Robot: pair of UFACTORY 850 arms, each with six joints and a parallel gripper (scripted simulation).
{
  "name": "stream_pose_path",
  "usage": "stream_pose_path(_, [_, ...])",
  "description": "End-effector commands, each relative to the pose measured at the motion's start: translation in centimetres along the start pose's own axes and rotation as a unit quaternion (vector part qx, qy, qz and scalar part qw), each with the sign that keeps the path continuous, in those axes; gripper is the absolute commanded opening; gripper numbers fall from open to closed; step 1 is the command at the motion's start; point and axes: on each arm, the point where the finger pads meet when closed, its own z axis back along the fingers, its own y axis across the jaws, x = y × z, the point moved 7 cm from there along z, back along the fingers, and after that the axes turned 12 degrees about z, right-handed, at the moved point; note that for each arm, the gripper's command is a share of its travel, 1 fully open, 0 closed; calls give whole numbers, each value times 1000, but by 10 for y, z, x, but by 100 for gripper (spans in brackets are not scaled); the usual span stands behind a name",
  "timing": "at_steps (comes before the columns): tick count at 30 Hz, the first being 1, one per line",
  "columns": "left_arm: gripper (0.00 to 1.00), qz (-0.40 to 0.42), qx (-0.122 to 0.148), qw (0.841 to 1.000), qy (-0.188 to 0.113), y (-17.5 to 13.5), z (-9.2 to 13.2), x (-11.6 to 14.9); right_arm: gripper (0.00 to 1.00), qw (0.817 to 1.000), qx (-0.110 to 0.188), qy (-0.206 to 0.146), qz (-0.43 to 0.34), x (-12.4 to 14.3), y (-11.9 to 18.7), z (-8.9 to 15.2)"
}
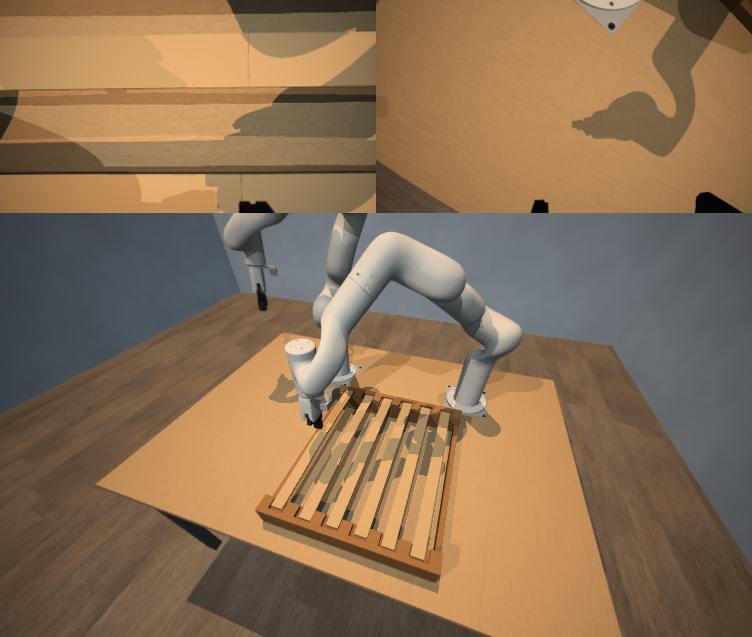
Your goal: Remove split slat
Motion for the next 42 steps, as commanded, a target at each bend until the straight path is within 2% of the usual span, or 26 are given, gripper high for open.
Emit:
stream_pose_path(1, [0,0,1,1000,-1,0,2,1,100,1000,-1,-1,0,0,0,1])
stream_pose_path(3, [0,0,1,1000,-1,0,2,1,100,1000,-1,-1,0,0,0,1])
stream_pose_path(4, [0,0,1,1000,-1,16,19,-55,100,1000,-1,-1,0,0,0,1])
stream_pose_path(20, [0,0,1,1000,-1,16,19,-55,100,1000,-1,-1,0,0,0,1])
stream_pose_path(21, [0,0,1,1000,-1,28,32,-95,100,1000,-1,-1,0,0,0,1])
stream_pose_path(37, [0,0,1,1000,-1,28,32,-95,100,1000,-1,-1,0,0,0,1])
stream_pose_path(38, [0,0,1,1000,-1,27,3,-95,100,1000,-1,-1,0,0,0,1])
stream_pose_path(42, [0,0,1,1000,-1,27,3,-95,100,1000,-1,-1,0,0,0,1])
